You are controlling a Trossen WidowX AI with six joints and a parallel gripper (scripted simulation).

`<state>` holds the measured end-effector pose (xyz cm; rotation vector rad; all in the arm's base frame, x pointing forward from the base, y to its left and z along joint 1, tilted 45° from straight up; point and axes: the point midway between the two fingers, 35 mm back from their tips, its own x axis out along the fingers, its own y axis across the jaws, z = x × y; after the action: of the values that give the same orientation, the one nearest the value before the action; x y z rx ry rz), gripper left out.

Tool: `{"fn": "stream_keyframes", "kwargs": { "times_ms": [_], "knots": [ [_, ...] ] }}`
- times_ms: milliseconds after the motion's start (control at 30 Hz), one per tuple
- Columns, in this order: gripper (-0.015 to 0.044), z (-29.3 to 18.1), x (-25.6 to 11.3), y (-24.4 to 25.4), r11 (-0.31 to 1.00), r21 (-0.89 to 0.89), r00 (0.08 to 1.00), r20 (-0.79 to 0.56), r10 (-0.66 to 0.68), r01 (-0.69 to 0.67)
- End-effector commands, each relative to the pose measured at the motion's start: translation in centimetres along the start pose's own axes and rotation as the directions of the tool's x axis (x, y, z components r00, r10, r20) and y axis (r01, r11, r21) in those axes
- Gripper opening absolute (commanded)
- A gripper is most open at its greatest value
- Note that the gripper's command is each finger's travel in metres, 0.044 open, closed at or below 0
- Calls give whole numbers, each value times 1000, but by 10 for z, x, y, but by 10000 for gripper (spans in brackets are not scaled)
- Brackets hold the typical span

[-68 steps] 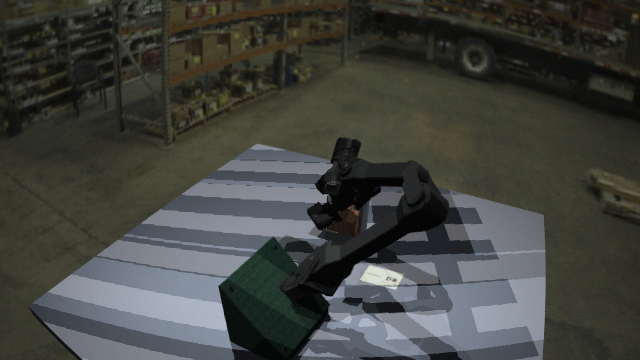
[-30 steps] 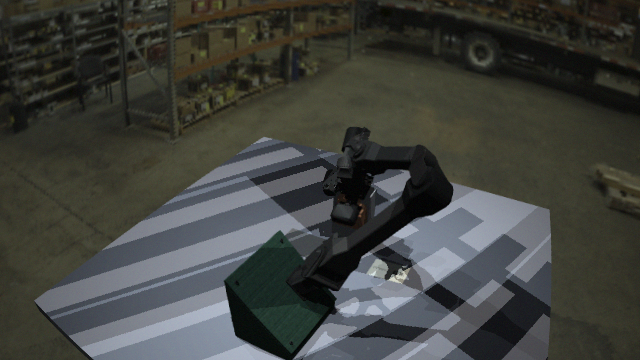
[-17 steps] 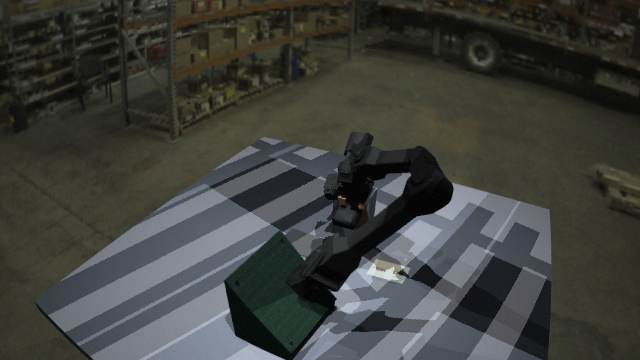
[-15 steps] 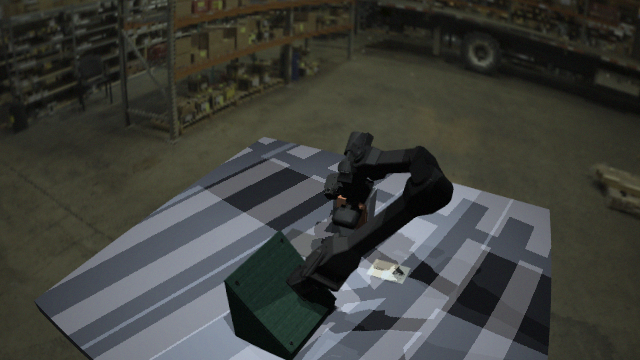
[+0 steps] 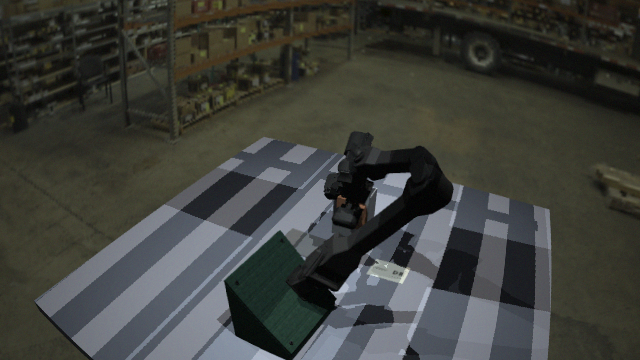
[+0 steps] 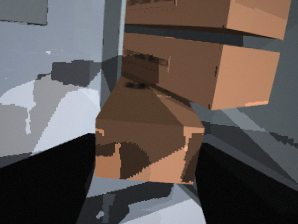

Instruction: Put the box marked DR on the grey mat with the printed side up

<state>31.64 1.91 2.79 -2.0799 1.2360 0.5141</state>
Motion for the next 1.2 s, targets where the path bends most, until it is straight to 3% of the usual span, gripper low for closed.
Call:
{"fn": "stream_keyframes", "kwargs": {
  "times_ms": [0, 1167],
  "knots": [
    [158, 0, -1, 0, 1000, 3, 1000, 0, -1, 1],
    [158, 1, -45, 0, 1000, -2, 1000, 7, 1, -1]
  ]
}}
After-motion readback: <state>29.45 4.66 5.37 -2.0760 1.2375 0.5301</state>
